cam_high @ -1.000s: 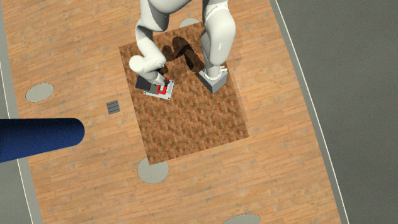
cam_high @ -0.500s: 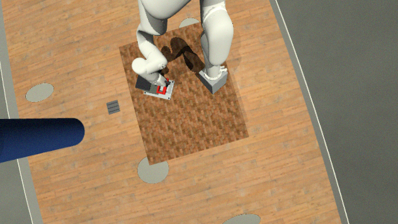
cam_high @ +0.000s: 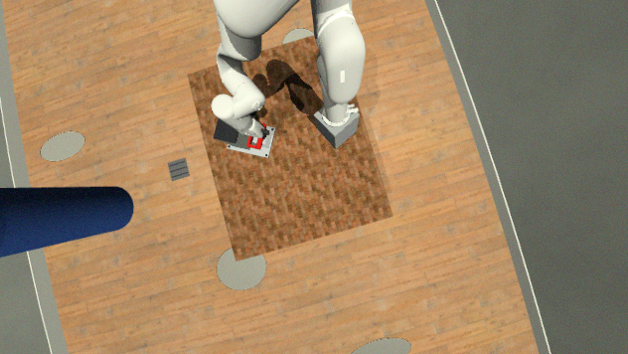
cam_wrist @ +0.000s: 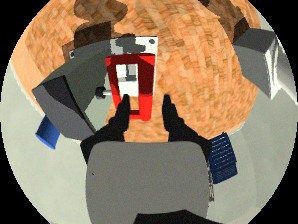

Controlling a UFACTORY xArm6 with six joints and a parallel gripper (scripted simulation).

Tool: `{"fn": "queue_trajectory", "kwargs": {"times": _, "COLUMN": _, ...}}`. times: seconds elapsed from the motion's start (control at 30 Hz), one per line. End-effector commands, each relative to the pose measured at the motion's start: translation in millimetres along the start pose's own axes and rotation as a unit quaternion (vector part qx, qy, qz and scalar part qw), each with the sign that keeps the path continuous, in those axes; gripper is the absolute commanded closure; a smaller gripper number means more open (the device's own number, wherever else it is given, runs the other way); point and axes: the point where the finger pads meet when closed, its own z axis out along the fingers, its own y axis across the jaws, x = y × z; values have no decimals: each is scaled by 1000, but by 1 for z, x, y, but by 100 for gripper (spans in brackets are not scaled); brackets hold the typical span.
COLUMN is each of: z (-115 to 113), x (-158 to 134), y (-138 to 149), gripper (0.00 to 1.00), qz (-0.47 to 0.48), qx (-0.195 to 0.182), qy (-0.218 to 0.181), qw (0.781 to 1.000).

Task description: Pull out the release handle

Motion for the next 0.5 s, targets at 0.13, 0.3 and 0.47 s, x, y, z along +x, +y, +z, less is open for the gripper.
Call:
{"fn": "queue_trajectory", "kwargs": {"times": 0.13, "z": 3, "x": -1, "y": -1, "gripper": 48, "qz": 0, "qx": 1, "qy": -1, "qw": 1000}}
{"fn": "queue_trajectory", "kwargs": {"times": 0.3, "z": 4, "x": -1, "y": -1, "gripper": 48, "qz": 0, "qx": 1, "qy": -1, "qw": 1000}}
{"fn": "queue_trajectory", "kwargs": {"times": 0.47, "z": 4, "x": -1, "y": -1, "gripper": 48, "qz": 0, "qx": 1, "qy": -1, "qw": 1000}}
